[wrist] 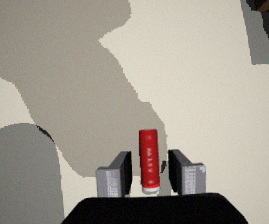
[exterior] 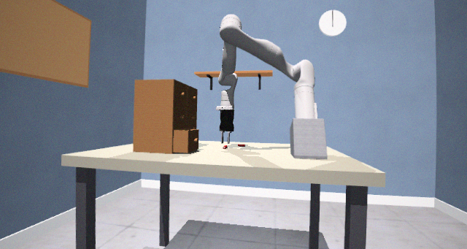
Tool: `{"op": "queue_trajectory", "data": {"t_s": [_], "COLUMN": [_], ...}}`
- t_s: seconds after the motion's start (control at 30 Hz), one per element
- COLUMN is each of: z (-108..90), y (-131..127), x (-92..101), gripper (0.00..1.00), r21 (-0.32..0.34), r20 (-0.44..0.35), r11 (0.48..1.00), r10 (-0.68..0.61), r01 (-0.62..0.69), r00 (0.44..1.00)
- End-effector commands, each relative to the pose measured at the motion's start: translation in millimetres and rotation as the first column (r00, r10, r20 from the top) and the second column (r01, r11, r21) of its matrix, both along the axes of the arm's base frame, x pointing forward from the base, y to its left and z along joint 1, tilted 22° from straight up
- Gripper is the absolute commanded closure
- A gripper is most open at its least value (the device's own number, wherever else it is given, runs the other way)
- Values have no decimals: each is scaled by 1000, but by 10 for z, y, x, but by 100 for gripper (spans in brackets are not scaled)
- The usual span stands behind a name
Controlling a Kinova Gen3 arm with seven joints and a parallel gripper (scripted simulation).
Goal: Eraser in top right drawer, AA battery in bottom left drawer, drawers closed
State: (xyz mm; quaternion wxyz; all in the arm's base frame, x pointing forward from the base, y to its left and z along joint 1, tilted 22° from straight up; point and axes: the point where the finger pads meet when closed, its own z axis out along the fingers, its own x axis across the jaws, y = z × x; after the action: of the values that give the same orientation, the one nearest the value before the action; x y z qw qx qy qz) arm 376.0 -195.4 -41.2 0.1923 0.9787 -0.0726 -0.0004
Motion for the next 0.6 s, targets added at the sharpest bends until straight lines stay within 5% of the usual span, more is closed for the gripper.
{"op": "queue_trajectory", "data": {"t_s": [0.0, 0.57], "z": [-10, -51], "y": [2, -15], "x": [-5, -6], "gripper": [39, 39], "r21": [-2, -3], "r20": [-2, -2], "r11": [1000, 1000], "r10": [9, 9], "r01": [-9, -9], "r00": [1000, 1000]}}
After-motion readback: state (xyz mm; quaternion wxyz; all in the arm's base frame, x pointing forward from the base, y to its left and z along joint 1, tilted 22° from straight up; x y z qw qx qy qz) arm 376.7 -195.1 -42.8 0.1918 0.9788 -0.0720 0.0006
